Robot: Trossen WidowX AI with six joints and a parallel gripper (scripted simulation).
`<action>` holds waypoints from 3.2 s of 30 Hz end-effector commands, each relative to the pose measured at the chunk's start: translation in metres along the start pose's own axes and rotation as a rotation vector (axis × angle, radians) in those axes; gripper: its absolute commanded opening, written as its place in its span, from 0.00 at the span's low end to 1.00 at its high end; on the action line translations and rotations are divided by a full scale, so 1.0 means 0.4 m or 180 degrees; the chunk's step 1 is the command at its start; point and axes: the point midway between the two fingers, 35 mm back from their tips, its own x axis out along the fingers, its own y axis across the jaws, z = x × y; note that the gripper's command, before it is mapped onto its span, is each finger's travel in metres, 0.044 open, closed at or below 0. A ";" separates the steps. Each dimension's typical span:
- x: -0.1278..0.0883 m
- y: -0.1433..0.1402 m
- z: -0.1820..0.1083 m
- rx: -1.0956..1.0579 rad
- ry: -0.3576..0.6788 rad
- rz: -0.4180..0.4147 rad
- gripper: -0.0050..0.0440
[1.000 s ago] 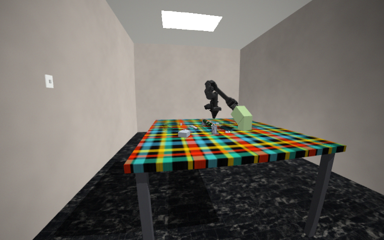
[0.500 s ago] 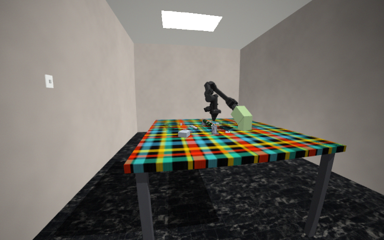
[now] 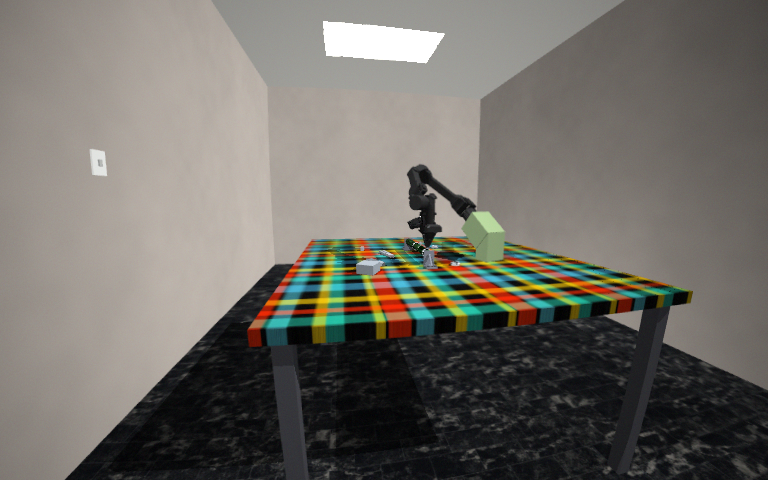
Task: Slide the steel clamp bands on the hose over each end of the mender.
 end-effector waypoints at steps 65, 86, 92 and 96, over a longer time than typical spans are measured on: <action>0.006 -0.109 -0.002 -0.0010 0.0009 -0.0008 0.10; 0.005 -0.152 -0.001 -0.0010 0.0009 -0.0008 0.10; 0.005 -0.167 -0.001 -0.0010 0.0009 -0.0008 0.10; 0.005 -0.177 -0.001 -0.0010 0.0009 -0.0008 0.10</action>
